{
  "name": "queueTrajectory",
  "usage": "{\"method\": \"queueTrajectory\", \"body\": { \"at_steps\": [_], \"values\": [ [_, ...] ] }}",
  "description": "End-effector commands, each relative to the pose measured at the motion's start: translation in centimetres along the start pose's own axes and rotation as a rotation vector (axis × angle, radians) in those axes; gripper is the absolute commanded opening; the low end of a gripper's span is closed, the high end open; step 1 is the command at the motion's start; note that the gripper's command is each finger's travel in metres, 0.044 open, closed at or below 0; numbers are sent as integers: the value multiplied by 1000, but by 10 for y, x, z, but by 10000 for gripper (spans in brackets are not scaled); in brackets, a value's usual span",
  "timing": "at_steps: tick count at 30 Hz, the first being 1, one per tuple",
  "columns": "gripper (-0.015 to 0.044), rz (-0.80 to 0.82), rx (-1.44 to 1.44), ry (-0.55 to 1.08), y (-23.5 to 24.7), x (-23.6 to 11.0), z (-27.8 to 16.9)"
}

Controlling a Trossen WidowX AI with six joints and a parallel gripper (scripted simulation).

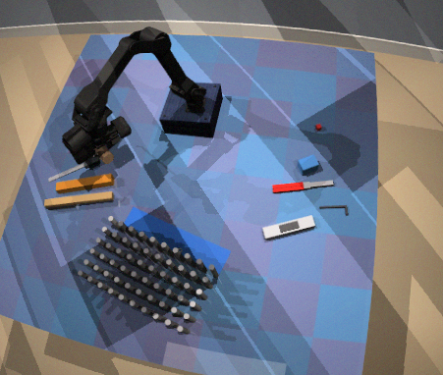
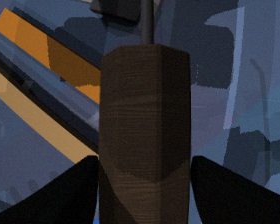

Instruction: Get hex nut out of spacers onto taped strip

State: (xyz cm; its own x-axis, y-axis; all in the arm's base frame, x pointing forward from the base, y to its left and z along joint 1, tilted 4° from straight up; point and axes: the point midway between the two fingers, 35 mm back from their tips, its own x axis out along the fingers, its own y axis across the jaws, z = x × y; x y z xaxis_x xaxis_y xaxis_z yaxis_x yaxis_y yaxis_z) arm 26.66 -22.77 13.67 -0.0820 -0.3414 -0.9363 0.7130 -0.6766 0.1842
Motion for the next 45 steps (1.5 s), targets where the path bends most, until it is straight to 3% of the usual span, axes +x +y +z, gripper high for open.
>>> {"method": "queueTrajectory", "body": {
  "at_steps": [1, 22, 40, 45],
  "values": [
    [0, -22, 103, -35, 7, 4, 21],
    [0, -160, 649, -205, 9, 38, 141],
    [0, -293, 1169, -424, -23, 61, 245],
    [0, -304, 1213, -446, -27, 63, 254]
  ]
}}
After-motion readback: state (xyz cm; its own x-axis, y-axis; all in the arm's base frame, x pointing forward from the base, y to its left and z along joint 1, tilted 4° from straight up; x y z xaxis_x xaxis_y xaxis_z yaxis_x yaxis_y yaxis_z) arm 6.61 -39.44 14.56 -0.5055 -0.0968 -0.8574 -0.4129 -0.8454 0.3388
